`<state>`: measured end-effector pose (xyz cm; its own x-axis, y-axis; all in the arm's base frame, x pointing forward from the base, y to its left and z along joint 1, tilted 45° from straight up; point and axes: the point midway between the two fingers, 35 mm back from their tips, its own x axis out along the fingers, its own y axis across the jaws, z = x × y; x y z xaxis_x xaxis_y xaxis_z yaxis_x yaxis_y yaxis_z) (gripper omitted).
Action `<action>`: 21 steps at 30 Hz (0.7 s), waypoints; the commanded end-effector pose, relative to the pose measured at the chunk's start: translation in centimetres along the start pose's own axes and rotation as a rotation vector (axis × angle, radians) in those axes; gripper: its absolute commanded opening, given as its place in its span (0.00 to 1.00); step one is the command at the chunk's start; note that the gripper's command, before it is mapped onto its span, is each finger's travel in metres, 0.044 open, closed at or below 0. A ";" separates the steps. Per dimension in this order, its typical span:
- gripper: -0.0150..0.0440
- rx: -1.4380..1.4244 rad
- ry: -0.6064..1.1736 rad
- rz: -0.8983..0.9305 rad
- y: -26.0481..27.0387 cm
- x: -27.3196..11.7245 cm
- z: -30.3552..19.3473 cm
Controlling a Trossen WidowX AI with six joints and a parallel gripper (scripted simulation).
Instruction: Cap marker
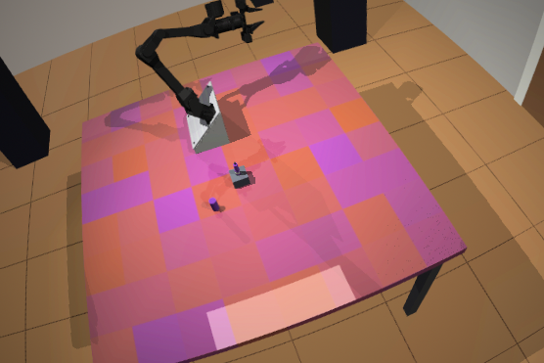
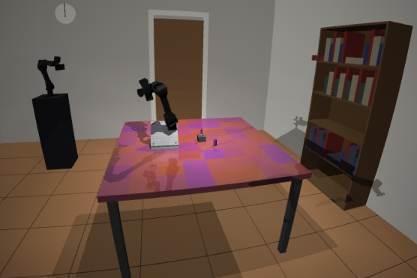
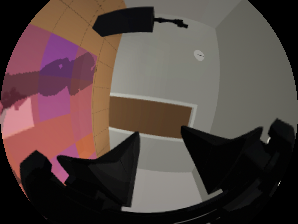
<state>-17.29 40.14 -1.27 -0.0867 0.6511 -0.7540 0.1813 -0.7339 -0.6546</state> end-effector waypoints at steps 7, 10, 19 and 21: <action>0.66 0.387 0.355 0.138 1.9 0.1 -17.2; 0.66 0.506 0.466 0.183 3.5 -1.0 -22.4; 0.66 0.820 0.734 0.307 10.0 -6.7 -34.3; 0.66 0.886 0.791 0.332 11.5 -8.1 -36.2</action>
<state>18.43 34.99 -1.39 0.4870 0.1768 -0.8553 -0.6184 -0.6217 -0.4806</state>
